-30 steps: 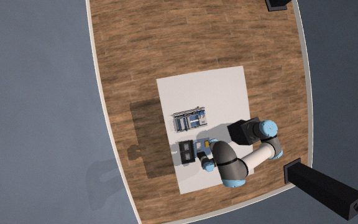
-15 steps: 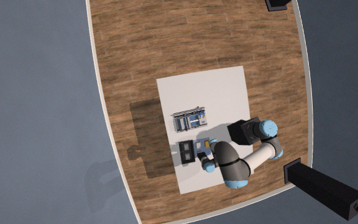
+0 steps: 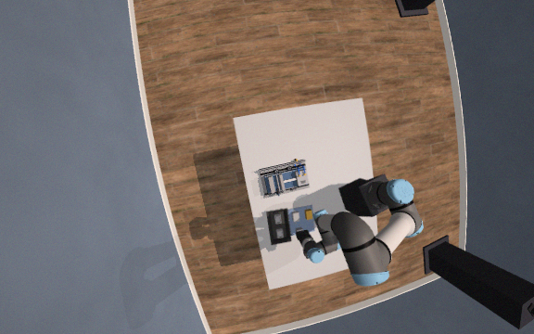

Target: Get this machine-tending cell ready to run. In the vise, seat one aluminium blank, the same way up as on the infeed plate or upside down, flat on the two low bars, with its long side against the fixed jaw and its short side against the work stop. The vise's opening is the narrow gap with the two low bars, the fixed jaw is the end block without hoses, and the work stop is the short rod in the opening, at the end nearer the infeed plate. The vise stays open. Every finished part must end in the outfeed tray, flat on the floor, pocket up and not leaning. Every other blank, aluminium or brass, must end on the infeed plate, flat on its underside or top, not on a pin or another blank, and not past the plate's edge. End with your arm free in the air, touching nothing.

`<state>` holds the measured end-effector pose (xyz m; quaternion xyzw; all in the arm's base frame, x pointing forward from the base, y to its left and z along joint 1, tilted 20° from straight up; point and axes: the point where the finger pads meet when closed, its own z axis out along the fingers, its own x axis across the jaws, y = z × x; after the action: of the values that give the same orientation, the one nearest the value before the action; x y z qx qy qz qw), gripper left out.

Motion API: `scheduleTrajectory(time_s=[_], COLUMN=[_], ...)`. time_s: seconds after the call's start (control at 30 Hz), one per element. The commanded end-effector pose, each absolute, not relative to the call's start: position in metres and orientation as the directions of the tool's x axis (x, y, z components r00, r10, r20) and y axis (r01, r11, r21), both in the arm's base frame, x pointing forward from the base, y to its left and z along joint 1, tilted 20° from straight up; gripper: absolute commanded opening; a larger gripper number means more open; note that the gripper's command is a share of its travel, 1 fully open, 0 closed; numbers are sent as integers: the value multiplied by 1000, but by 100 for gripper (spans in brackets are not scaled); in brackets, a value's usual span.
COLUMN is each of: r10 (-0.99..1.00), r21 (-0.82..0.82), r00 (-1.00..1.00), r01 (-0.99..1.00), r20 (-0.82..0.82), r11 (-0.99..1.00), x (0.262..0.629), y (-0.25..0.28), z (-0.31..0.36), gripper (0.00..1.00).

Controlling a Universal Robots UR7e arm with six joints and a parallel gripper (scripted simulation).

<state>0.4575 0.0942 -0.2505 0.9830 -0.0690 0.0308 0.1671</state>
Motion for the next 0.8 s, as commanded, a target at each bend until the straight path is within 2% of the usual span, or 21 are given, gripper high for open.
scheduleTrajectory(time_s=[0.0,0.77], r10=[-126,-125], r21=[324,324], r00=[989,989], r01=[-146,-145], r20=[83,82], r11=[-935,-935], x=[457,458], y=[101,107], z=[-230,-202], gripper=[0,0])
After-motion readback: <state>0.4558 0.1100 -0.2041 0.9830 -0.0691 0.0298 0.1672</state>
